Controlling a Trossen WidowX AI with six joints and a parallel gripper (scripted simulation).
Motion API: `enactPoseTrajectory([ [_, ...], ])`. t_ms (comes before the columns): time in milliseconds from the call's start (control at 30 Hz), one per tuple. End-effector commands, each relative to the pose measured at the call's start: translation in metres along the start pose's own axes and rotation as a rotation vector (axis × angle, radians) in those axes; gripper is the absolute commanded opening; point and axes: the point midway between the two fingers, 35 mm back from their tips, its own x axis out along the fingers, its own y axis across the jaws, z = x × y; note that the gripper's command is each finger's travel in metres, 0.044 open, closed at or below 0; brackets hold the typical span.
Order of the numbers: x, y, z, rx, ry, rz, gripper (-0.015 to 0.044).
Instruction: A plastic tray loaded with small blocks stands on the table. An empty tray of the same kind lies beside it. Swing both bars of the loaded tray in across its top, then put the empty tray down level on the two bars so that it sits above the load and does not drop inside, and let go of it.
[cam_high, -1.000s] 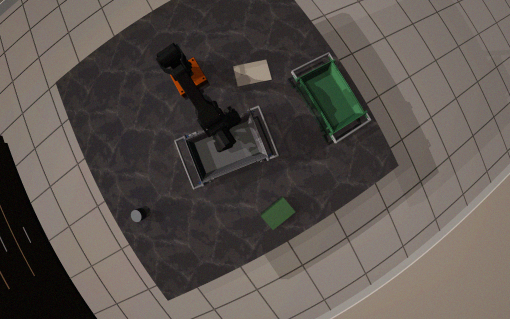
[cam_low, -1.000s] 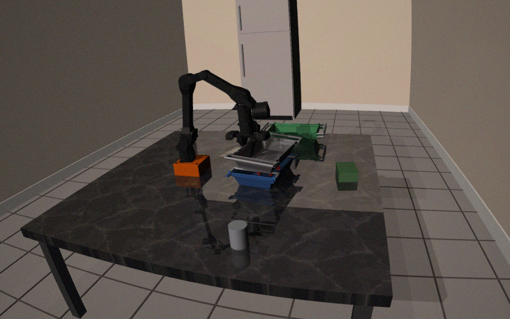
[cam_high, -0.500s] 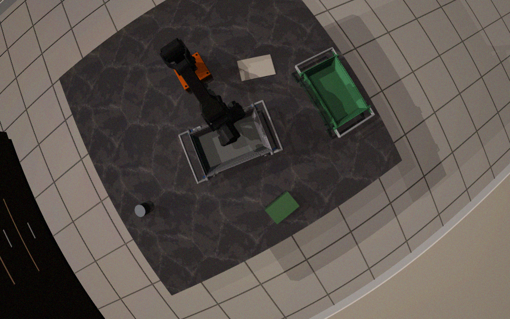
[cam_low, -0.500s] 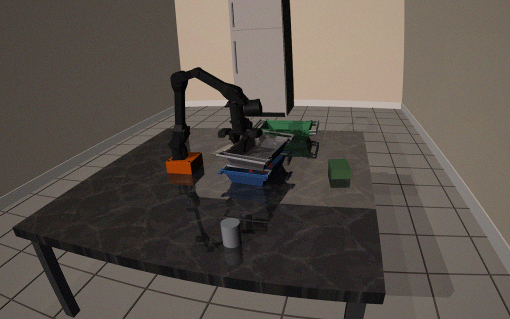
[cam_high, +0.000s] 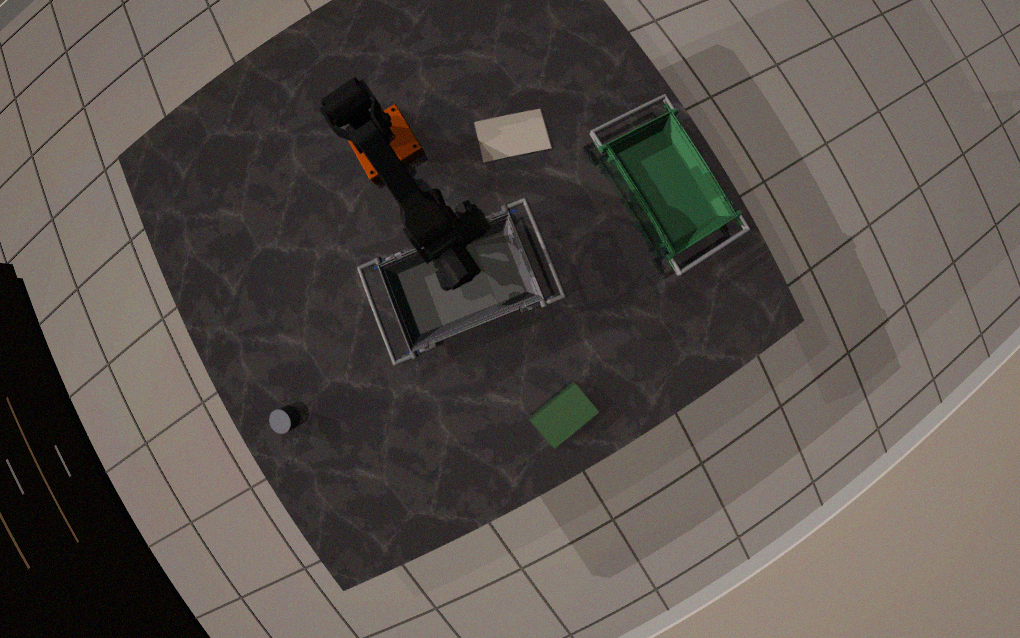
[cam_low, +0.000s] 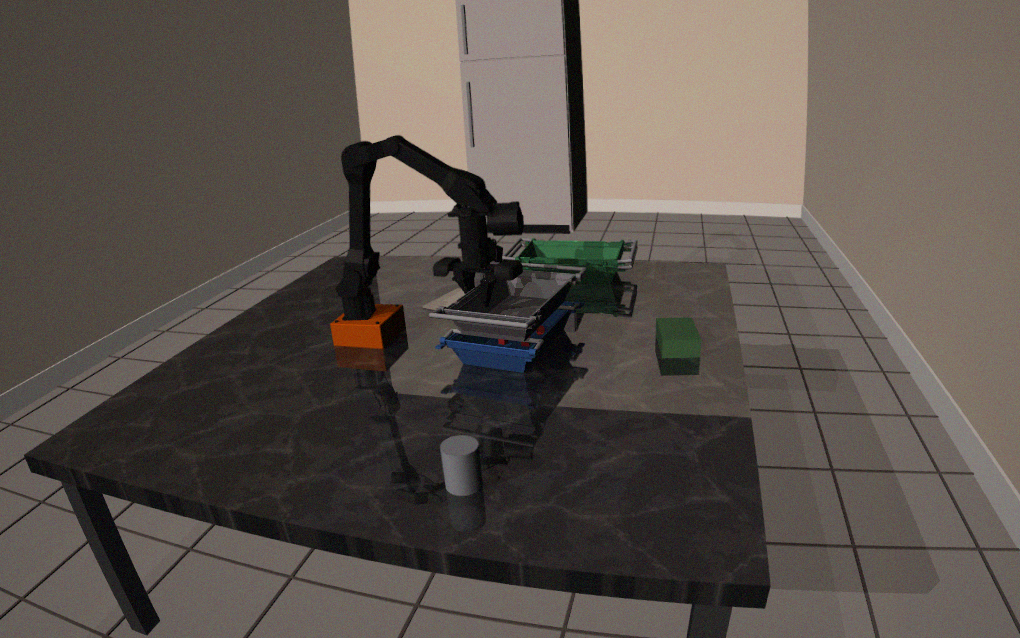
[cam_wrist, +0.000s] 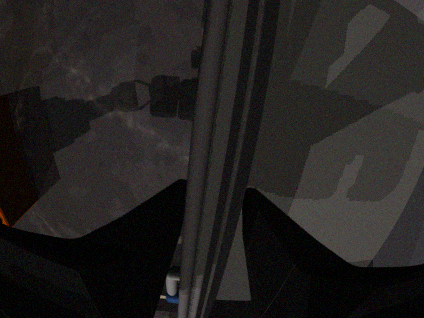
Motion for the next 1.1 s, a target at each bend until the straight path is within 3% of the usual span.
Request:
enactPoseTrajectory([
  [0, 0.005, 0.004, 0.0, 0.003, 0.001, 0.022, 0.0176],
  [600, 0.005, 0.004, 0.0, 0.003, 0.001, 0.022, 0.044],
  [867, 0.001, 0.002, 0.0, 0.0, 0.003, 0.013, 0.044],
  [1067, -0.025, -0.003, 0.001, 0.001, 0.002, 0.015, 0.044],
])
